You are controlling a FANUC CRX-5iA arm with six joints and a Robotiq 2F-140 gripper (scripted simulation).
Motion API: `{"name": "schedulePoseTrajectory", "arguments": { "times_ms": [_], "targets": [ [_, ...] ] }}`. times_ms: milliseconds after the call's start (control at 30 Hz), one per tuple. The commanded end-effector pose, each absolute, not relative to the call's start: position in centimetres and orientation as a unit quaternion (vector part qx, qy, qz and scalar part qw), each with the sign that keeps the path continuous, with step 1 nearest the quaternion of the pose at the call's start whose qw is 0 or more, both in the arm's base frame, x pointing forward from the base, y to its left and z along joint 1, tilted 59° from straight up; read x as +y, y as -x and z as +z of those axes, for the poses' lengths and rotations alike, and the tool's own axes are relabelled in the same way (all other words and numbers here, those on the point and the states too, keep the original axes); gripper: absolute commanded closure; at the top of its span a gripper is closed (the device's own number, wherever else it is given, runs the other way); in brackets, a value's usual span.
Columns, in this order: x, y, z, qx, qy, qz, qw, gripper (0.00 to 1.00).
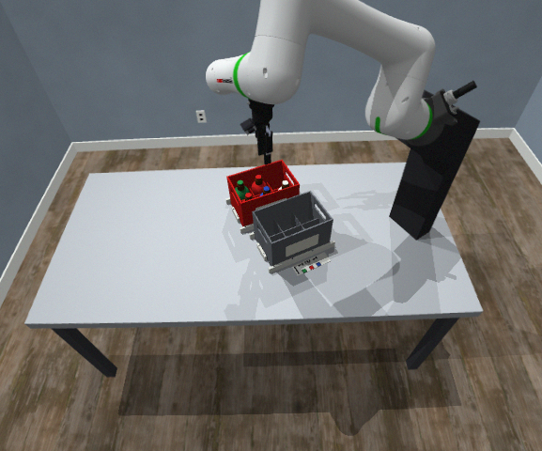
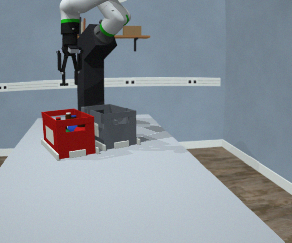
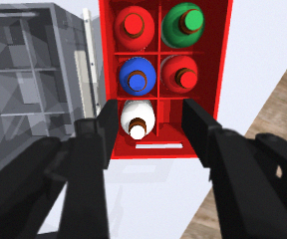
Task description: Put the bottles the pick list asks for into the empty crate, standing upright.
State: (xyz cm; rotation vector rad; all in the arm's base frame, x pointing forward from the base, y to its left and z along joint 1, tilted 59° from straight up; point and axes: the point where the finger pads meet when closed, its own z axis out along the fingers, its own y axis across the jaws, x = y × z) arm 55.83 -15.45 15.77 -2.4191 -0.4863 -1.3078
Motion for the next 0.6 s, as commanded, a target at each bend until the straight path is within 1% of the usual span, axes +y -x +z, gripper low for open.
{"name": "schedulePoseTrajectory", "arguments": {
  "times_ms": [0,133,567],
  "targets": [
    [-17.68,-56.71,16.35,-0.172,0.853,-0.461,0.174,0.56],
    [-18.58,-57.05,16.57,-0.172,0.853,-0.461,0.174,0.56],
    [-18.58,-57.05,16.57,-0.172,0.853,-0.461,0.174,0.56]
  ]
}}
